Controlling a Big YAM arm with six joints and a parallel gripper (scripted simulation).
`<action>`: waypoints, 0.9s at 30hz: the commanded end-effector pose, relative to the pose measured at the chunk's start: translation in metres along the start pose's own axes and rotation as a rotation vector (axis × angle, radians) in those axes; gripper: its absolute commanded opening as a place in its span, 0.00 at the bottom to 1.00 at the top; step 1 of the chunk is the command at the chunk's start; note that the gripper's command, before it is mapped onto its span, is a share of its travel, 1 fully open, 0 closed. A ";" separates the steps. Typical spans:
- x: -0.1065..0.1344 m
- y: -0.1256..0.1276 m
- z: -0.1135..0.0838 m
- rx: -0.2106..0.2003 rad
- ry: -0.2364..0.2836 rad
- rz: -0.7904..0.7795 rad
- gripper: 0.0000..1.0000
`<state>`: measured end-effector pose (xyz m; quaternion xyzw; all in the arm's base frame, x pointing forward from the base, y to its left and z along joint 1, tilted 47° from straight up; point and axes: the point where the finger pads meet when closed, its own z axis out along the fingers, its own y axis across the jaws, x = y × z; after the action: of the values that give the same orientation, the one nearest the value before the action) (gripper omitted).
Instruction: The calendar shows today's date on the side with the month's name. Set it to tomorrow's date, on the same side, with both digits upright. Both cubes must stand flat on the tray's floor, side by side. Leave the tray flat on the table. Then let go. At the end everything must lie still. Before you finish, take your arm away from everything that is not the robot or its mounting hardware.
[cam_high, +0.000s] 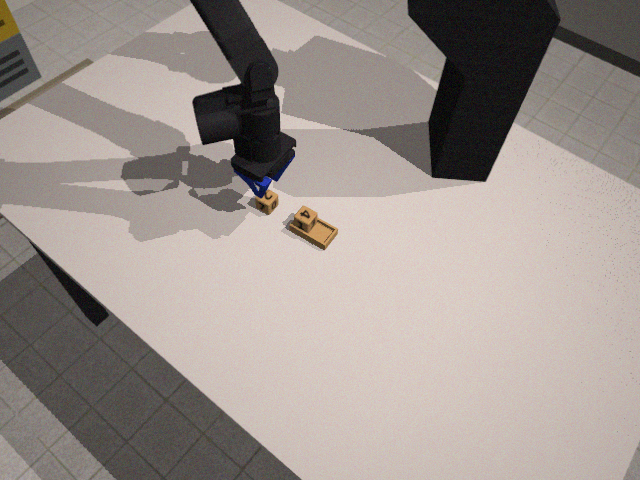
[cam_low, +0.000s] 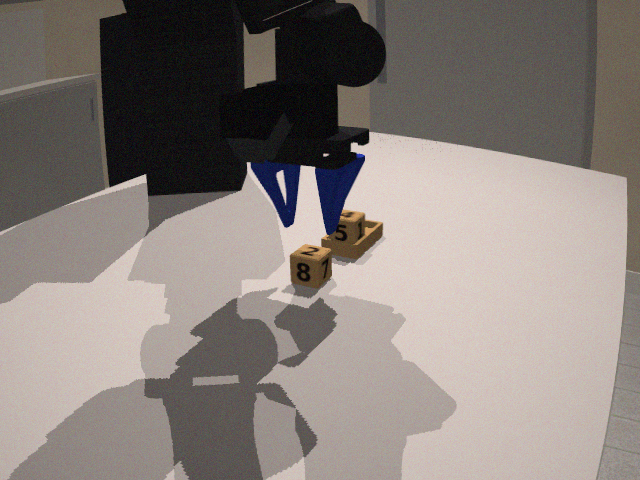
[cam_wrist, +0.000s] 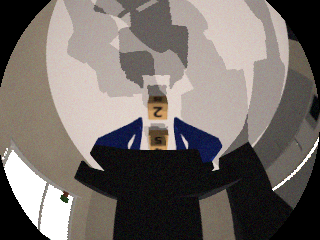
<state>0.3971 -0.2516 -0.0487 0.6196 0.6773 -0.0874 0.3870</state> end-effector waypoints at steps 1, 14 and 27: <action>-0.004 -0.002 0.006 0.002 -0.009 -0.006 0.47; -0.003 -0.002 0.017 0.004 -0.008 -0.008 0.47; -0.003 -0.002 0.018 0.004 -0.007 -0.008 0.47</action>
<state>0.4029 -0.2593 -0.0580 0.6183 0.6787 -0.0886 0.3863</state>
